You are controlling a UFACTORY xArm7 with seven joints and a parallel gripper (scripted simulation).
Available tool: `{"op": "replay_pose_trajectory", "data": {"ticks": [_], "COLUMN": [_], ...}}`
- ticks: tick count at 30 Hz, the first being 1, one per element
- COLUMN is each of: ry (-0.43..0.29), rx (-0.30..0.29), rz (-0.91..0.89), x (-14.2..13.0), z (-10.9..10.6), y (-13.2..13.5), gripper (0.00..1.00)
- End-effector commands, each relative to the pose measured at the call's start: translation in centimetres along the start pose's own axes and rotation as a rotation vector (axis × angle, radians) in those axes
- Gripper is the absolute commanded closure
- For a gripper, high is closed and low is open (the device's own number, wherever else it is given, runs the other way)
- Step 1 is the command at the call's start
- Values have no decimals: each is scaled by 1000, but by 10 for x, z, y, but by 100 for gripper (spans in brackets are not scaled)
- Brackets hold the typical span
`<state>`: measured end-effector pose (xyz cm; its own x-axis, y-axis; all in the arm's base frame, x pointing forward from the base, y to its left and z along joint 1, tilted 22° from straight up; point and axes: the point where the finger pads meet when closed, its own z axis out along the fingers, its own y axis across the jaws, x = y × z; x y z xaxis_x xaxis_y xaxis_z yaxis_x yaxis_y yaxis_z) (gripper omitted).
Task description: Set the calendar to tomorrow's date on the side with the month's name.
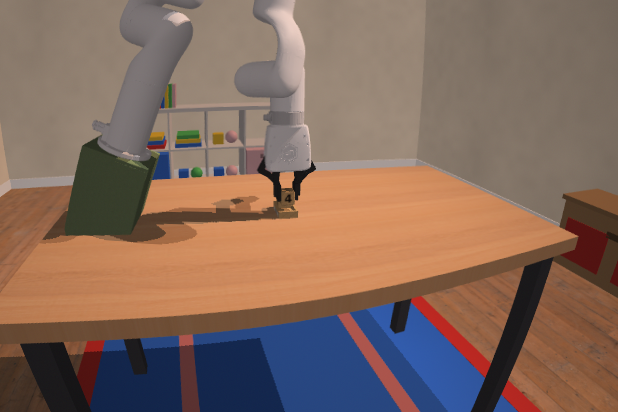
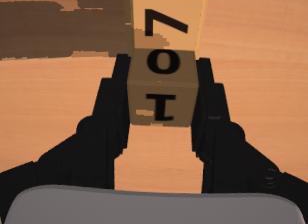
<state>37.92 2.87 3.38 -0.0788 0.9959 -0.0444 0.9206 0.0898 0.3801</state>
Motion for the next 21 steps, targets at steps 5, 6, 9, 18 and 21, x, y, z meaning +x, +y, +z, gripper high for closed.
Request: {"op": "replay_pose_trajectory", "data": {"ticks": [5, 6, 9, 18, 21], "ry": [33, 33, 33, 33, 33], "rx": [12, 12, 12, 12, 12], "rz": [0, 0, 0, 0, 0], "x": [0, 0, 0, 0, 0], "z": [7, 7, 8, 9, 9], "y": [1, 1, 1, 1, 1], "gripper": [71, 71, 71, 71, 71]}}
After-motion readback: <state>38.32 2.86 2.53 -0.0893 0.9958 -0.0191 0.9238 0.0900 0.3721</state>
